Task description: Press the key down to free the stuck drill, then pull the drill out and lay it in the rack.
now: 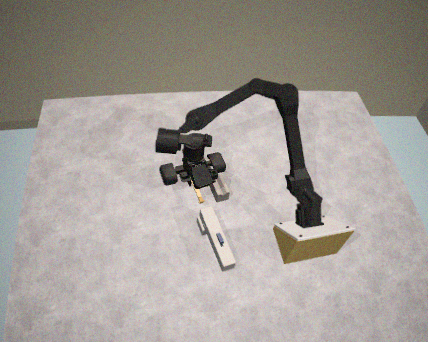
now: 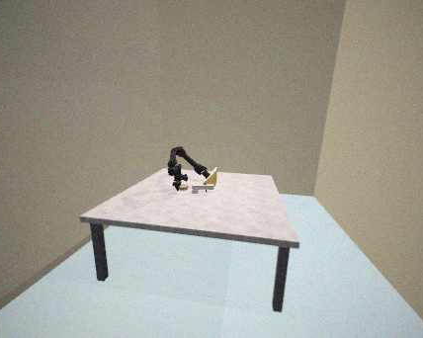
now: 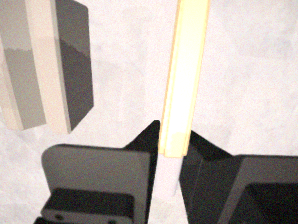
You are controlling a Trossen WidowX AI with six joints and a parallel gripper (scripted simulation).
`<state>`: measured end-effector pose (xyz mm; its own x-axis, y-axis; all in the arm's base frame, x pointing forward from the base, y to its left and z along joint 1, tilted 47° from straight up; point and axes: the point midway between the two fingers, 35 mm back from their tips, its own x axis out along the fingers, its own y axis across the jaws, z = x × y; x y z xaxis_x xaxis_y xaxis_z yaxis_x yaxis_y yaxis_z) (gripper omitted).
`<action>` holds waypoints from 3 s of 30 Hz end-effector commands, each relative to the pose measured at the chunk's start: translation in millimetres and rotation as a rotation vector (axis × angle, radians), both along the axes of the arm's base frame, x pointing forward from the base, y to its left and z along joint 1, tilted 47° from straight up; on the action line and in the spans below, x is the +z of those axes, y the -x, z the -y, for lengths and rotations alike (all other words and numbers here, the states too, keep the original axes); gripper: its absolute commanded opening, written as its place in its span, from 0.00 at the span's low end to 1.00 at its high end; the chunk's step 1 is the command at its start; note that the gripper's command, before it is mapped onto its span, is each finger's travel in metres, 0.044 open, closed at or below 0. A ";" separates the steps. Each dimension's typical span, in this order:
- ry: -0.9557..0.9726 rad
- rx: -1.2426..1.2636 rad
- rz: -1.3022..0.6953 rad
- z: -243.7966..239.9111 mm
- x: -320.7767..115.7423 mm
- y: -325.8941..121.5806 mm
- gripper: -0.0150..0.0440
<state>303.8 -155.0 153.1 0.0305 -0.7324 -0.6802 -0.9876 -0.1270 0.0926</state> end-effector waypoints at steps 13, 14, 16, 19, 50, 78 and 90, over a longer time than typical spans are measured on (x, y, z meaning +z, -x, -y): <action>-0.005 0.008 0.002 -5.1 6.3 1.8 0.25; -0.005 0.008 0.002 -5.4 6.6 2.0 0.25; -0.005 0.008 0.002 -6.0 7.1 2.3 0.25; -0.005 0.008 0.002 -6.8 7.9 2.7 0.25; -0.006 0.008 0.001 -16.8 14.4 5.6 0.25; -0.007 0.008 0.001 -26.4 18.7 6.3 0.25; -0.007 0.008 0.001 -30.0 20.8 6.1 0.25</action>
<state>296.8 -126.7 171.5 0.0333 -0.7245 -0.6884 -0.9861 -0.1359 0.0953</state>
